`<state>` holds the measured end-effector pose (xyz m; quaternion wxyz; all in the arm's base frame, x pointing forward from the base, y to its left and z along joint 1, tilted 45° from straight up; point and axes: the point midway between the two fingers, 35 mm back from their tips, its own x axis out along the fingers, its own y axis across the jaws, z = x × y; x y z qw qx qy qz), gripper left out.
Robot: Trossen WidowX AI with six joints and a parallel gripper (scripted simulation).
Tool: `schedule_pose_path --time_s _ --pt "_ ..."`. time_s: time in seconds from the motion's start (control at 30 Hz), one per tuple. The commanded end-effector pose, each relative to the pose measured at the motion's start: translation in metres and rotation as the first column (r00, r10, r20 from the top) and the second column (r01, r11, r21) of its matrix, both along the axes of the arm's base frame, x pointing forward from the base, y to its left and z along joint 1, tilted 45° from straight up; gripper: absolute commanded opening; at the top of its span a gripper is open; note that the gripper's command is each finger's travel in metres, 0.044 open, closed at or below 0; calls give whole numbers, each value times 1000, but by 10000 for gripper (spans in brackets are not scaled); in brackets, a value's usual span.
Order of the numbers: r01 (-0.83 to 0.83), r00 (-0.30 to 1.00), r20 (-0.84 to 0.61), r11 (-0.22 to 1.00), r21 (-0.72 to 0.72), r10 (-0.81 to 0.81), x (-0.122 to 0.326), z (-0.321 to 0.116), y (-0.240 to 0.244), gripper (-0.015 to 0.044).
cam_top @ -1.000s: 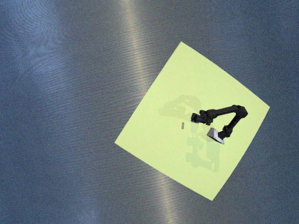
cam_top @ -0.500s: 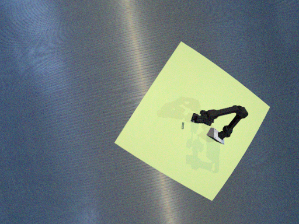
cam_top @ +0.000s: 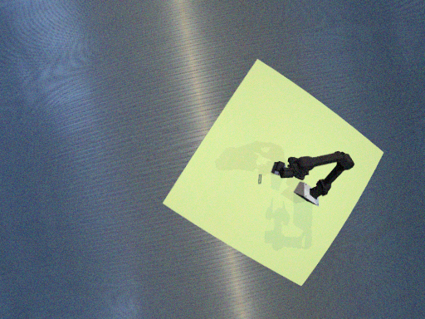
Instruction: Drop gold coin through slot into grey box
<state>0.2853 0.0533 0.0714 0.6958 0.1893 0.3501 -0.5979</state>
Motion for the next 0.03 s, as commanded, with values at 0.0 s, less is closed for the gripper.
schedule_pose_path --time_s 0.0 --pt "3 1000 2 1000 3 -3 0 1 1 440"
